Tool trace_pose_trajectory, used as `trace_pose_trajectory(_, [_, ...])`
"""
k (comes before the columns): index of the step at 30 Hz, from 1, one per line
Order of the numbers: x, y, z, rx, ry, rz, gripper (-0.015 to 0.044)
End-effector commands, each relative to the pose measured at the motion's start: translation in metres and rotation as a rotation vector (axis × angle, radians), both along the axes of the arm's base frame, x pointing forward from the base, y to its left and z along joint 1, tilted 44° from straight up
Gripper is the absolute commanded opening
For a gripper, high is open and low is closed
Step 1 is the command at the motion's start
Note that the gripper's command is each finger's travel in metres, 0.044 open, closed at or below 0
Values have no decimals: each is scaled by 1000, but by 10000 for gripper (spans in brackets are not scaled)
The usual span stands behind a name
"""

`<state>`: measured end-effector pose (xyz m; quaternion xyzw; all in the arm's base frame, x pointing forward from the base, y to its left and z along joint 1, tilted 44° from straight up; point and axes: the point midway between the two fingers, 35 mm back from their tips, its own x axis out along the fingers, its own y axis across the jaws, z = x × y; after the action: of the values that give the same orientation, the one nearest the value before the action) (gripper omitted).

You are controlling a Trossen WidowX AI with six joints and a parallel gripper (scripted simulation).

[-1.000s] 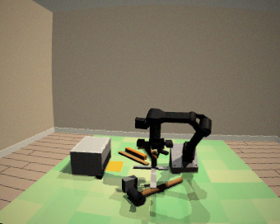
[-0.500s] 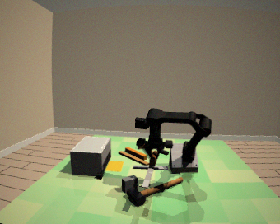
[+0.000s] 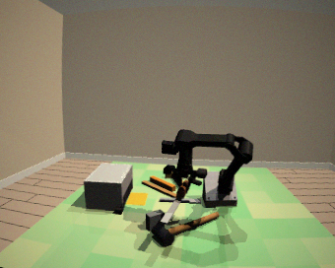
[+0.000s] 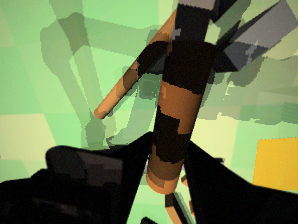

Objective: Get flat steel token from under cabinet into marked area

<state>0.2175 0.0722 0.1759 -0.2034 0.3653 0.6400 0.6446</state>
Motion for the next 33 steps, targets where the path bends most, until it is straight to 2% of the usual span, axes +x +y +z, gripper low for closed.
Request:
trace_pose_trajectory(1, [0,0,1,8,25,-32,0])
trace_pose_trajectory(33, [0,0,1,-14,200,-219,0])
